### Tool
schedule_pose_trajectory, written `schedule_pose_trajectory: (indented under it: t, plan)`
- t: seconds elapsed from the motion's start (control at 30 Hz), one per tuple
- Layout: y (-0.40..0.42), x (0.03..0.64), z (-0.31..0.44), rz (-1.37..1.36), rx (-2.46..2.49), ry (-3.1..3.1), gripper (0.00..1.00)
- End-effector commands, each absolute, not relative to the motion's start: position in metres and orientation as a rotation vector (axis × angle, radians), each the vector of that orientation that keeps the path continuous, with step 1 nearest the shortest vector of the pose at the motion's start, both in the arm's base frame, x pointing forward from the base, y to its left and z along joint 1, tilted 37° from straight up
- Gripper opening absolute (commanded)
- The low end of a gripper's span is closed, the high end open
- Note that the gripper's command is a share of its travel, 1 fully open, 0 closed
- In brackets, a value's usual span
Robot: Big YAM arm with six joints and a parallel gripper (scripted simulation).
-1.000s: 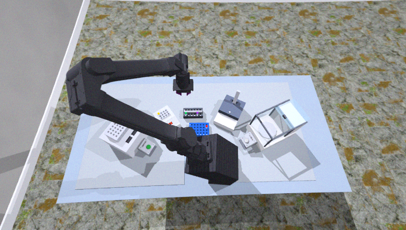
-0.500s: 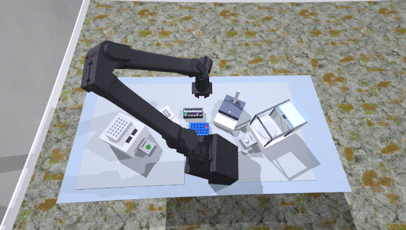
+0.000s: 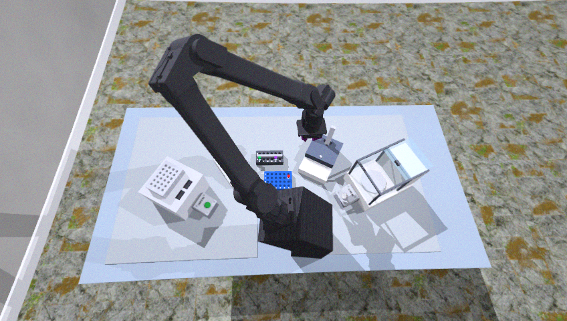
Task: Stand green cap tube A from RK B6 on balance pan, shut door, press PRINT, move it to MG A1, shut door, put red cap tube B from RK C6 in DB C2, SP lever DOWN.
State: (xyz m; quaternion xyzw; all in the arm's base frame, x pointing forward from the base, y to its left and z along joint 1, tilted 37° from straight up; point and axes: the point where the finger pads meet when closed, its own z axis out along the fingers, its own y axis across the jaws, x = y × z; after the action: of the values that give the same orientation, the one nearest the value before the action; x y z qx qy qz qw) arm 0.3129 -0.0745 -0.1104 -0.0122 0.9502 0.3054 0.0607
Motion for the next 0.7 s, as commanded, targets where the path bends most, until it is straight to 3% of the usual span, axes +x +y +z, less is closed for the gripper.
schedule_pose_trajectory:
  t: [0.0, 0.67]
  plan:
    - [-0.105, 0.315, -0.127, 0.916, -0.175, 2.836, 0.30]
    - [-0.224, 0.279, -0.219, 0.888, -0.332, 2.800, 0.30]
